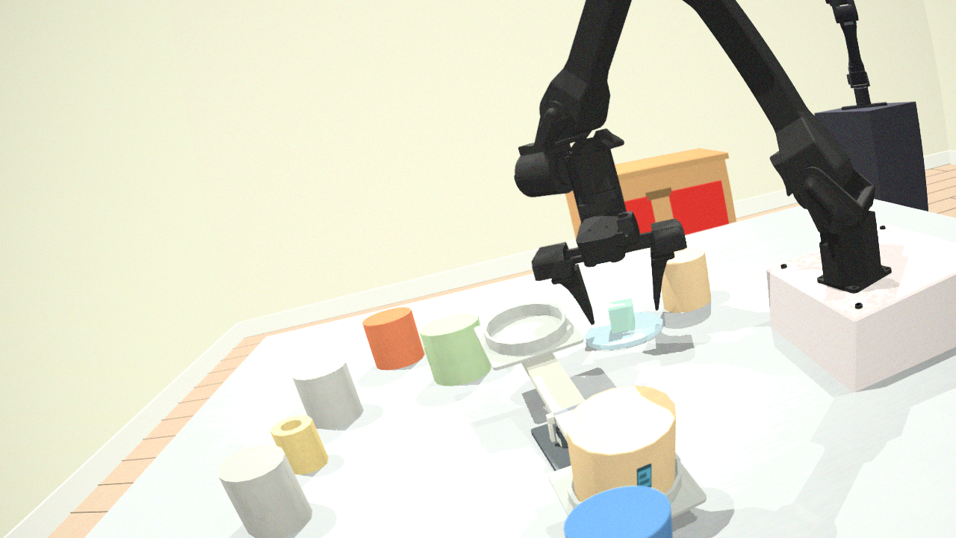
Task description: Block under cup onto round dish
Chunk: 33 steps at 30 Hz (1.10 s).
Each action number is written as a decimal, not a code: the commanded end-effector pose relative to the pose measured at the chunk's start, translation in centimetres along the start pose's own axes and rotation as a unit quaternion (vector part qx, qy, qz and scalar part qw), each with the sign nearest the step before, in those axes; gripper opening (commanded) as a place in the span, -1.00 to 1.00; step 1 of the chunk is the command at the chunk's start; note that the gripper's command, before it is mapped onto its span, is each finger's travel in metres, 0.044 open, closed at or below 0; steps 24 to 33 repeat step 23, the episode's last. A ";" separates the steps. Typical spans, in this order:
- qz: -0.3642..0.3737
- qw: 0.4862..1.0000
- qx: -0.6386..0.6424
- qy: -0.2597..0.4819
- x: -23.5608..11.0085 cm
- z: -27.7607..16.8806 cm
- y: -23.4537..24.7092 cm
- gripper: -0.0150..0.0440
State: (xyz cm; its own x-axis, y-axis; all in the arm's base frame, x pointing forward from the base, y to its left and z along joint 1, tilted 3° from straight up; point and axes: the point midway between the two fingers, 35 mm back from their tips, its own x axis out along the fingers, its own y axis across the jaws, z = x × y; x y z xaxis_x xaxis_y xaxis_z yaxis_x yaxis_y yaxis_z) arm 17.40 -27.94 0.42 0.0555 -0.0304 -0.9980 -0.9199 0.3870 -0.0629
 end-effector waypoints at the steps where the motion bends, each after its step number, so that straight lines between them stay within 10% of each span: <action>1: -0.008 1.000 -0.001 0.003 -4.0 -0.1 -0.3 1.00; 12: -0.008 1.000 0.001 0.006 -9.6 0.1 0.1 1.00; 33: -0.008 1.000 0.001 0.006 -9.6 0.1 0.1 1.00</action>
